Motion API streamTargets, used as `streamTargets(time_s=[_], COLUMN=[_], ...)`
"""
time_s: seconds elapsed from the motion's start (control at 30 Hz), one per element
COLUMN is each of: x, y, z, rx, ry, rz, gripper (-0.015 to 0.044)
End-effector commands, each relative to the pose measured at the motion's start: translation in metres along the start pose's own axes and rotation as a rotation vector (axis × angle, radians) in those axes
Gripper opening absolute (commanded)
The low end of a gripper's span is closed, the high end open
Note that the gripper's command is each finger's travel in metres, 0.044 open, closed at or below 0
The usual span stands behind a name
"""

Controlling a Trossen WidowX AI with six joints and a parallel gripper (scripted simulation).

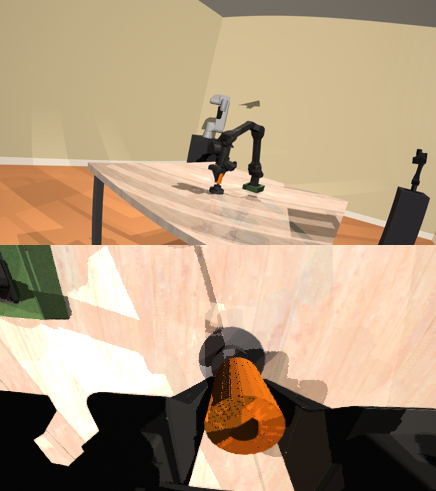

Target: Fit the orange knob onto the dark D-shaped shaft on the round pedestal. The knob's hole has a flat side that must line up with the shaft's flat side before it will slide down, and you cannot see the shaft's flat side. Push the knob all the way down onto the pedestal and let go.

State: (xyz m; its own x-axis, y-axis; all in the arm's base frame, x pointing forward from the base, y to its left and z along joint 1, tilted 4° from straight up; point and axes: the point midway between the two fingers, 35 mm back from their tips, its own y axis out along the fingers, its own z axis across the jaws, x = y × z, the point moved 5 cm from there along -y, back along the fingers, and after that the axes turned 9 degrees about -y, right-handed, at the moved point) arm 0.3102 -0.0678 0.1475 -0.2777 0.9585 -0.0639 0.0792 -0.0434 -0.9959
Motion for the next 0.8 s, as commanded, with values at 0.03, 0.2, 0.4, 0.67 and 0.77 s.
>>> streamTargets(time_s=[0.03,0.2,0.4,0.67,0.77], x=[-0.0004,0.0001,0.0021,0.0033,0.0033], y=[-0.0031,-0.0052,-0.0065,0.0004,-0.0001], z=[-0.0009,-0.0001,0.0034,0.0046,0.0047], rx=[-0.009,-0.009,-0.008,-0.008,-0.008], ry=[-0.003,-0.029,-0.213,-0.213,-0.213], rz=[0.0,0.001,0.001,0.001,0.001], gripper=[0.0,0.0,0.0,0.0,0.0])
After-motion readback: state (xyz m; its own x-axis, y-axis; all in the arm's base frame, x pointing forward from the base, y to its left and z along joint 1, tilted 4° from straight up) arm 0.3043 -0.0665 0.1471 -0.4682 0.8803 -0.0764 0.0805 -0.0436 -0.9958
